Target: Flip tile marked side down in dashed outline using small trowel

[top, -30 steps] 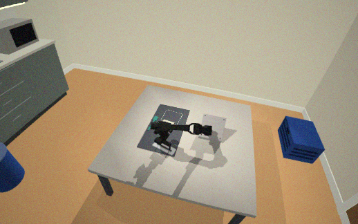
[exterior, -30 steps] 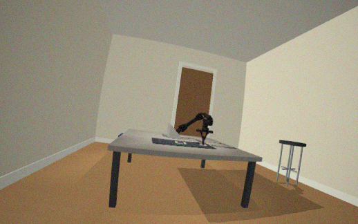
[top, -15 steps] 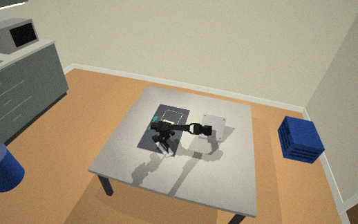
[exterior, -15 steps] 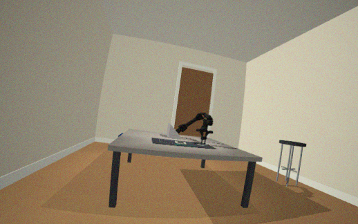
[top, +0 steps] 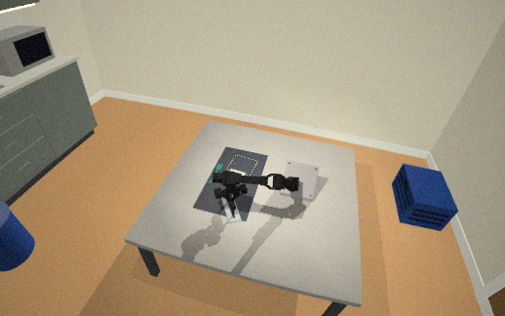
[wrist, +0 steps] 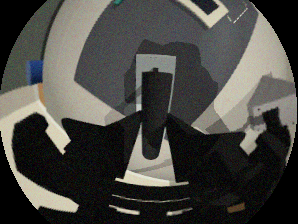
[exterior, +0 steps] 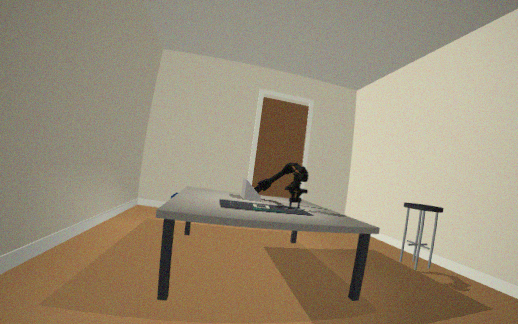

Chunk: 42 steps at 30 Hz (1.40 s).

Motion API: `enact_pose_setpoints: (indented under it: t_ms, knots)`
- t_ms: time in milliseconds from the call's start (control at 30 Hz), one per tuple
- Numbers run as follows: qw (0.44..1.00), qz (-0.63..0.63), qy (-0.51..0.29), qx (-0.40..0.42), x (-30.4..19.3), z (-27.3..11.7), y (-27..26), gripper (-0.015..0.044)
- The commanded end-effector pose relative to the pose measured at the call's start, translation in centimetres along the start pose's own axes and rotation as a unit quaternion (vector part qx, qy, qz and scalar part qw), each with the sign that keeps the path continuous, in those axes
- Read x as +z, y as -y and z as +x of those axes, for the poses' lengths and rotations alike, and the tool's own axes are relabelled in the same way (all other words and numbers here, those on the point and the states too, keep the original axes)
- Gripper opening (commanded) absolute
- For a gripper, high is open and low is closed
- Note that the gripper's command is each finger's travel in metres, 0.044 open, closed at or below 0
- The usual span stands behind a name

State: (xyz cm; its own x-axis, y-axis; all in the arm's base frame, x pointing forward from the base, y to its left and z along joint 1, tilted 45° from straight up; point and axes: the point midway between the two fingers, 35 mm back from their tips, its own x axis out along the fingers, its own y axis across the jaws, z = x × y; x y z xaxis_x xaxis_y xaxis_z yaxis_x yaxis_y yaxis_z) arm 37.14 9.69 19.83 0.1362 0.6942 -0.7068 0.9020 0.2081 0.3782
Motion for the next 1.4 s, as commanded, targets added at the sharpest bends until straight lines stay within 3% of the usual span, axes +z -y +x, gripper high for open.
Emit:
enact_pose_setpoints:
  t_ms: [0,100,700,900,1367]
  knots:
    - [1.000,0.006,0.000,-0.001,0.0,0.0,0.0,0.0209]
    - [1.000,0.006,0.000,-0.001,0.0,0.0,0.0,0.0270]
    - [1.000,0.006,0.000,-0.001,0.0,0.0,0.0,0.0270]
    - [1.000,0.017,0.001,-0.002,0.1,-4.2,0.0,0.0270]
    - [1.000,-0.014,0.000,-0.002,-0.9,-4.2,0.0,0.0270]
